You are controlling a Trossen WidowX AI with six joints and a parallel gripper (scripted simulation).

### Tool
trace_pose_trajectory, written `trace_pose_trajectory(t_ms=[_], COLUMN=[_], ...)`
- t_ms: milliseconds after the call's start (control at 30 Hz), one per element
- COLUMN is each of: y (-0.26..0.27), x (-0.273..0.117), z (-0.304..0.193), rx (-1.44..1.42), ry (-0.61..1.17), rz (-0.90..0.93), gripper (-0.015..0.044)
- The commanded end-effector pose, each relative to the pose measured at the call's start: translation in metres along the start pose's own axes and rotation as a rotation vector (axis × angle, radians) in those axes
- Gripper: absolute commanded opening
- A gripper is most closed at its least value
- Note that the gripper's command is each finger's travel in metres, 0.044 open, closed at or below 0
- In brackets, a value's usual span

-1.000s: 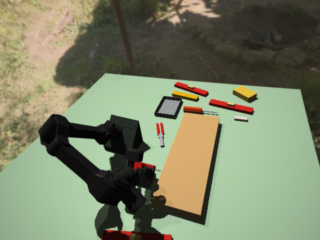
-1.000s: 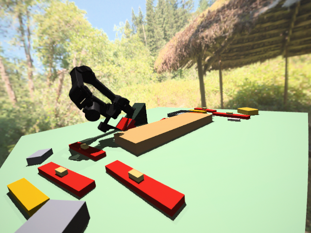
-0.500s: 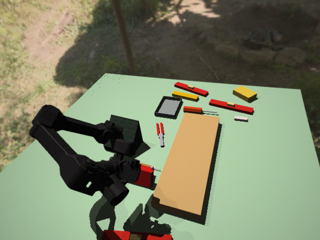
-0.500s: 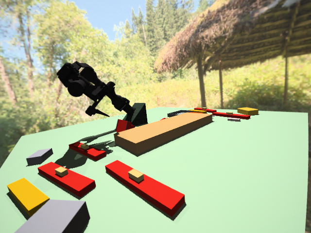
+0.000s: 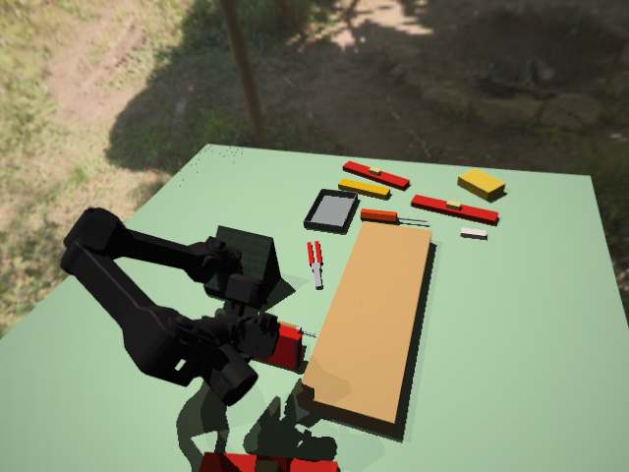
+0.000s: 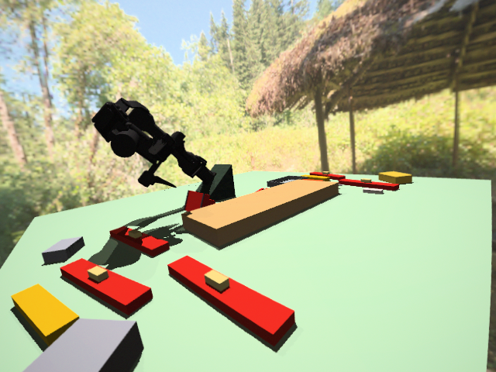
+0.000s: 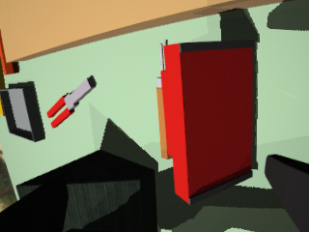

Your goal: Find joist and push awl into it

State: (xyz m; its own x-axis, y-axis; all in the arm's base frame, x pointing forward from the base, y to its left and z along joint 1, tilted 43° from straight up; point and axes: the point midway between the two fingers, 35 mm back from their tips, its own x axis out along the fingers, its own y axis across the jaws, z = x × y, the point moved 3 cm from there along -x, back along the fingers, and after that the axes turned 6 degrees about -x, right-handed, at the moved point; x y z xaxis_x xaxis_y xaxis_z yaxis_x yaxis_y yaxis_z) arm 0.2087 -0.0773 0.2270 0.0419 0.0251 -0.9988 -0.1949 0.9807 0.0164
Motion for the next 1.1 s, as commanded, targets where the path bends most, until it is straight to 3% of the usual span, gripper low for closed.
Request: trace_pose_trajectory(t_ms=[0, 133, 400, 700, 1067], y=[0.0, 0.005, 0.022, 0.039, 0.052], x=[0.001, 0.017, 0.061, 0.092, 0.108], z=[0.0, 0.001, 0.003, 0.002, 0.0], rx=[-0.004, 0.165, 0.683, 1.037, 1.319], ry=[0.003, 0.068, 0.105, -0.134, -0.477], rz=[-0.001, -0.067, -0.385, -0.69, -0.788], gripper=[0.044, 0.044, 0.044, 0.044, 0.044])
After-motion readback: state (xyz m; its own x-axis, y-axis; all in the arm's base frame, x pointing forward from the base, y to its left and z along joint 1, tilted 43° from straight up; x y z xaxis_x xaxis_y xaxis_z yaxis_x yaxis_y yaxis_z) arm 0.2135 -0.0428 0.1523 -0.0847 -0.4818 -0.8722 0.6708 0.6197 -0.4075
